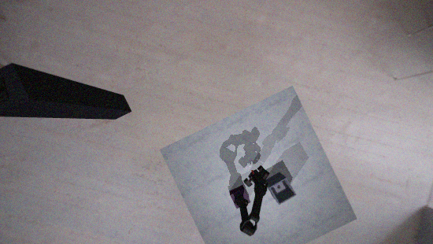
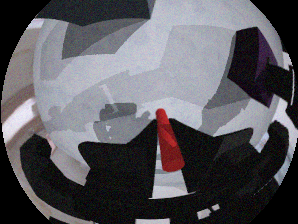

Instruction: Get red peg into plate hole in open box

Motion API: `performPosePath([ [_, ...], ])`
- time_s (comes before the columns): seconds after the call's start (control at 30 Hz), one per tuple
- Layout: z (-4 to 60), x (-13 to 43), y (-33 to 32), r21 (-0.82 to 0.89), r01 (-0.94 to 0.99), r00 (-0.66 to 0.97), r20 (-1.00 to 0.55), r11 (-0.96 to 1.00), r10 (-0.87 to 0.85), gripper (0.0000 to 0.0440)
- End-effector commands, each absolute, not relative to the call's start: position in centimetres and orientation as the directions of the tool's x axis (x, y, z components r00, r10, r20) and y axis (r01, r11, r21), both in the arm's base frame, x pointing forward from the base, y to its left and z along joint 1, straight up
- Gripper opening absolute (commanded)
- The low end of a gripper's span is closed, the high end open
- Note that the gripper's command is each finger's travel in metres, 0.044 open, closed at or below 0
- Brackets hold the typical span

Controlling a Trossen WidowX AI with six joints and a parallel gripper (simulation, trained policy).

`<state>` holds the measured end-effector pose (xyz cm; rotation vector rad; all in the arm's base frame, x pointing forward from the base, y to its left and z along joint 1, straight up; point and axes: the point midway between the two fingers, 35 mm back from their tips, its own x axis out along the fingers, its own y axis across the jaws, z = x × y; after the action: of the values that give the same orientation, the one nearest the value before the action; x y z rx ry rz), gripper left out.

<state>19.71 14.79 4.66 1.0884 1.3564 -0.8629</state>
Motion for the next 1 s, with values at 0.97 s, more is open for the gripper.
performPosePath([
  [0.97, 15.5, 26.0, 8.0, 0.304, 0.912, 0.298, -0.952, 0.275, 0.066, 0.0],
])
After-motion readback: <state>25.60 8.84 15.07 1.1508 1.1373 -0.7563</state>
